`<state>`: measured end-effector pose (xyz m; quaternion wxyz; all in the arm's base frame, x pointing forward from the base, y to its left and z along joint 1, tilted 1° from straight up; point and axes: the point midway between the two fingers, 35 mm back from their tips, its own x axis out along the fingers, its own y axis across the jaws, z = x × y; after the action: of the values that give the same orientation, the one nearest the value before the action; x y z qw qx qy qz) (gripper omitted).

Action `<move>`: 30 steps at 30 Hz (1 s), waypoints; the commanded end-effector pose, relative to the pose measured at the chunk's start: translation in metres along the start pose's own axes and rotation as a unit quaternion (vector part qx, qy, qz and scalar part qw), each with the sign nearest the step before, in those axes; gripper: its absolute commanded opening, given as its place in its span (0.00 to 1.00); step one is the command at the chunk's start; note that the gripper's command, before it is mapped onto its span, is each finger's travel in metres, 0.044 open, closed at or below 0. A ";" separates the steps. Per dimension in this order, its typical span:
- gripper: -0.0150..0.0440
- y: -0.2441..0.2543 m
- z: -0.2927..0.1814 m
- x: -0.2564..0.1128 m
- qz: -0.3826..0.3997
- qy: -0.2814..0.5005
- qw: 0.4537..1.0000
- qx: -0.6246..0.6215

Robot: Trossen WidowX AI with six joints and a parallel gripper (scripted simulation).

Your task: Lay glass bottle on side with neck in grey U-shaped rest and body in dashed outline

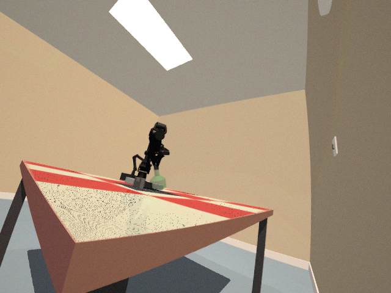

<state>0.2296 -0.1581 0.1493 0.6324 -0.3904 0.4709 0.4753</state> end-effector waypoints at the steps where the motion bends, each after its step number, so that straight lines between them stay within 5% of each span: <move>1: 0.46 0.001 -0.009 -0.001 0.001 0.006 1.000 0.002; 30: 0.46 0.003 -0.034 -0.001 -0.005 -0.027 1.000 -0.008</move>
<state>0.2212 -0.1820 0.1445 0.6471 -0.3827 0.4430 0.4884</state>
